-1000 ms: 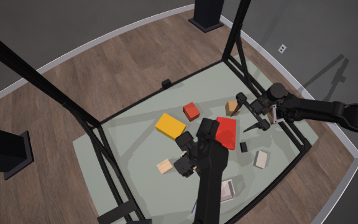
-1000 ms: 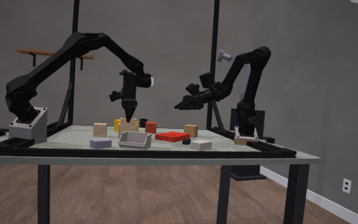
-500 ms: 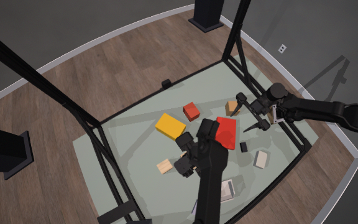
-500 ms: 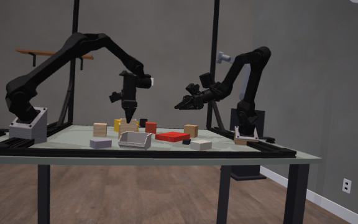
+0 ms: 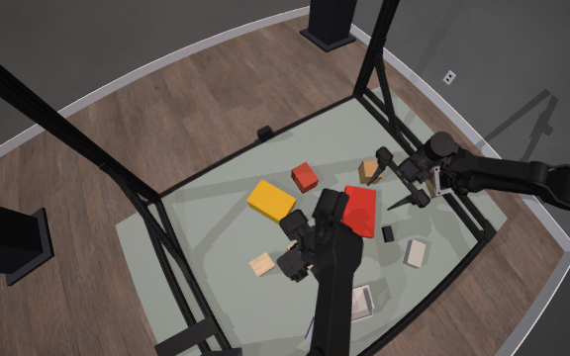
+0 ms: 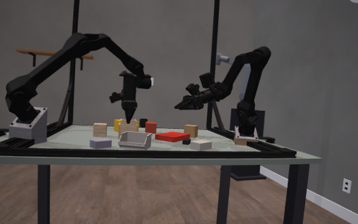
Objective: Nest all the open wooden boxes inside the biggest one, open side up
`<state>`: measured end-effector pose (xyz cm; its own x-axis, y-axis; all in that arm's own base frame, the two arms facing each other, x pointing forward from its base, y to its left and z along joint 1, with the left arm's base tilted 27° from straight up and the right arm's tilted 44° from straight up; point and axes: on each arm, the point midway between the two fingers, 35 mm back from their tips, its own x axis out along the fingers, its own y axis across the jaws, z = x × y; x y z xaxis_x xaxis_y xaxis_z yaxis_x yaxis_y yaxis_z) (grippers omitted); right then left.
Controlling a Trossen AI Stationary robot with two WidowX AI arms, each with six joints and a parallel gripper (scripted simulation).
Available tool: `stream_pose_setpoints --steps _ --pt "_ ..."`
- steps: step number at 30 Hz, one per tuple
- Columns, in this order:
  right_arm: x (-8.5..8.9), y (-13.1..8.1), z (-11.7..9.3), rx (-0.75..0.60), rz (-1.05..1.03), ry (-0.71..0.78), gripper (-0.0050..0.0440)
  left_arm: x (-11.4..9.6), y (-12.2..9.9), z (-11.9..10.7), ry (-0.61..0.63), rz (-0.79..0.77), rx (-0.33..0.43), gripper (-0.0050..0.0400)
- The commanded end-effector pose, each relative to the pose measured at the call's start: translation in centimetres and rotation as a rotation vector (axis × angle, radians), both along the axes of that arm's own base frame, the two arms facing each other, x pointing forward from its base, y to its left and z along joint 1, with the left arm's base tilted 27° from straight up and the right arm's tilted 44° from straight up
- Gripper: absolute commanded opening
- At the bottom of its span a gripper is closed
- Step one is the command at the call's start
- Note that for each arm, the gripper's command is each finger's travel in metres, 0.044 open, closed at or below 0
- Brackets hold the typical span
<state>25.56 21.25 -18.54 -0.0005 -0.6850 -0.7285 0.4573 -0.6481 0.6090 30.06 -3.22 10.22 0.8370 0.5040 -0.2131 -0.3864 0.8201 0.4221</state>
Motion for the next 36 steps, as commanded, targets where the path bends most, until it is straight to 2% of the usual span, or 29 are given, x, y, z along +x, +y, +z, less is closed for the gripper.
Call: stream_pose_setpoints --steps 1,7,15,17,26,36 --pt "-0.07 -0.16 -0.13 -0.006 0.005 0.004 0.0 -0.07 0.04 -0.06 0.002 0.001 0.003 0.04" --pt "-0.06 -0.17 -0.14 -0.006 0.005 0.004 0.0 -0.07 0.04 -0.06 0.002 0.001 0.003 0.04" --pt "-0.02 0.0 -0.01 0.0 0.0 0.0 0.0192 -0.07 0.04 -0.06 0.002 0.001 0.003 0.04" --pt "-0.02 0.0 -0.01 0.0 0.0 0.0 0.0192 -0.07 0.04 -0.06 0.002 0.001 0.003 0.04" --pt "-0.02 0.0 -0.01 0.0 0.0 0.0 0.04 -0.07 0.04 -0.06 0.002 0.001 0.003 0.04" --pt "-0.02 0.0 -0.01 0.0 0.0 0.0 0.04 -0.07 0.04 -0.06 0.002 0.001 0.003 0.04"
